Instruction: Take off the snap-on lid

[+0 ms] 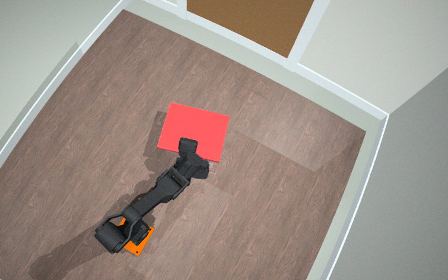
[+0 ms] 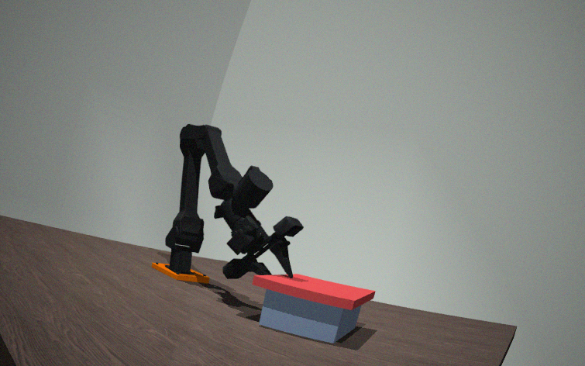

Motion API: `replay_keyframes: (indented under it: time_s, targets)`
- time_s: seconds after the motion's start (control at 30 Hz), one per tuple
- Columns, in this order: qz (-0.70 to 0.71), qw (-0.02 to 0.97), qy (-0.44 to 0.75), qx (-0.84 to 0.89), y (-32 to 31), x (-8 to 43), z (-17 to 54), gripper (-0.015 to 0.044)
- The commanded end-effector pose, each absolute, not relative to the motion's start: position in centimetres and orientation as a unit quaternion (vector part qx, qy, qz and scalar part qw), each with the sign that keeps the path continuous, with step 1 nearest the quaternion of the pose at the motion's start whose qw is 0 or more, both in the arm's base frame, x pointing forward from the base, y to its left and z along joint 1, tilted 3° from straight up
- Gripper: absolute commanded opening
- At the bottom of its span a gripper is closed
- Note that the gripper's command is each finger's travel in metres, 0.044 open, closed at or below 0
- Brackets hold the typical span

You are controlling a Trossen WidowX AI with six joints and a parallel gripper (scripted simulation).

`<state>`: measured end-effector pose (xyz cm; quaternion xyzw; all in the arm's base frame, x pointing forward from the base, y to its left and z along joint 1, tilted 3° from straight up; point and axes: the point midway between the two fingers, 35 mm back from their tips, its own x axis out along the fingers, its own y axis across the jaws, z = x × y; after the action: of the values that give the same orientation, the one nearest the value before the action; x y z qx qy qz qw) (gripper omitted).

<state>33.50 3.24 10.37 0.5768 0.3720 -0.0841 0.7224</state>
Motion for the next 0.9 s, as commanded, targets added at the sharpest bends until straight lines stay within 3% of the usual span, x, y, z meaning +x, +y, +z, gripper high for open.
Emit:
replay_keyframes:
  time_s: [0.0,0.87]
  targets:
    - [-0.083,0.723,0.370,0.577,3.26,33.47,10.67,0.0000]
    - [-0.083,0.723,0.370,0.577,3.26,33.40,11.19,0.0000]
